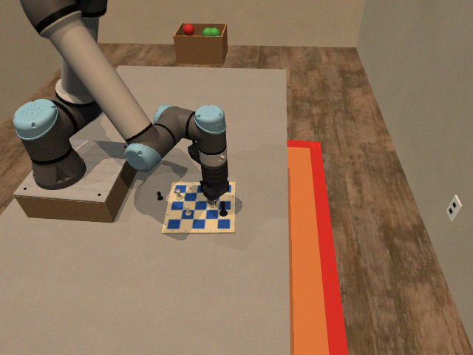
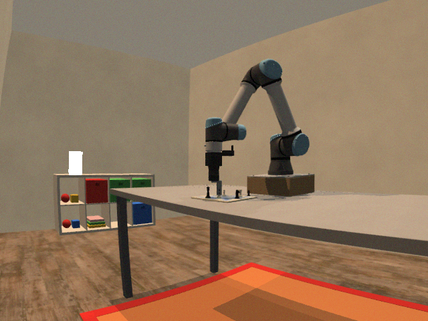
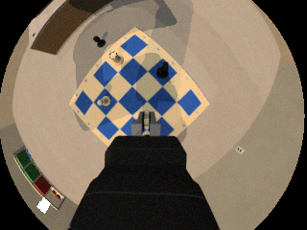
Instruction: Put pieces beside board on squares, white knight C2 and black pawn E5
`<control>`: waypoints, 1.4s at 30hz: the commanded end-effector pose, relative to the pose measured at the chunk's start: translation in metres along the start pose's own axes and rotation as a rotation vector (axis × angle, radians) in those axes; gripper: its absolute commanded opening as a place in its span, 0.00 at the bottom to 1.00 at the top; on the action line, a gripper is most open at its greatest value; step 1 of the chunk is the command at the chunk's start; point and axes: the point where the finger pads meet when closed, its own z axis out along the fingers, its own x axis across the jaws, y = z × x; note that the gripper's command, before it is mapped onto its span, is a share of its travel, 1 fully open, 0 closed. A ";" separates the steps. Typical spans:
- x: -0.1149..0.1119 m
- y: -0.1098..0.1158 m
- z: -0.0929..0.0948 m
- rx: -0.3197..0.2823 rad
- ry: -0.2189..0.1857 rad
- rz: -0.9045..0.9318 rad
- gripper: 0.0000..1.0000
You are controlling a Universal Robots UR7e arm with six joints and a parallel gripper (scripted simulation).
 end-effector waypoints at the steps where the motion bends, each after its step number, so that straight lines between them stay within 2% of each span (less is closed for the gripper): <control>1: 0.000 0.000 0.000 -0.002 0.001 0.000 0.00; 38: 0.000 0.000 0.000 -0.002 0.001 0.000 0.00; 39: 0.000 0.000 0.000 -0.002 0.001 0.000 0.15; 41: 0.000 0.000 0.000 -0.002 0.001 0.000 0.15; 42: 0.000 0.000 0.000 -0.002 0.001 0.000 0.29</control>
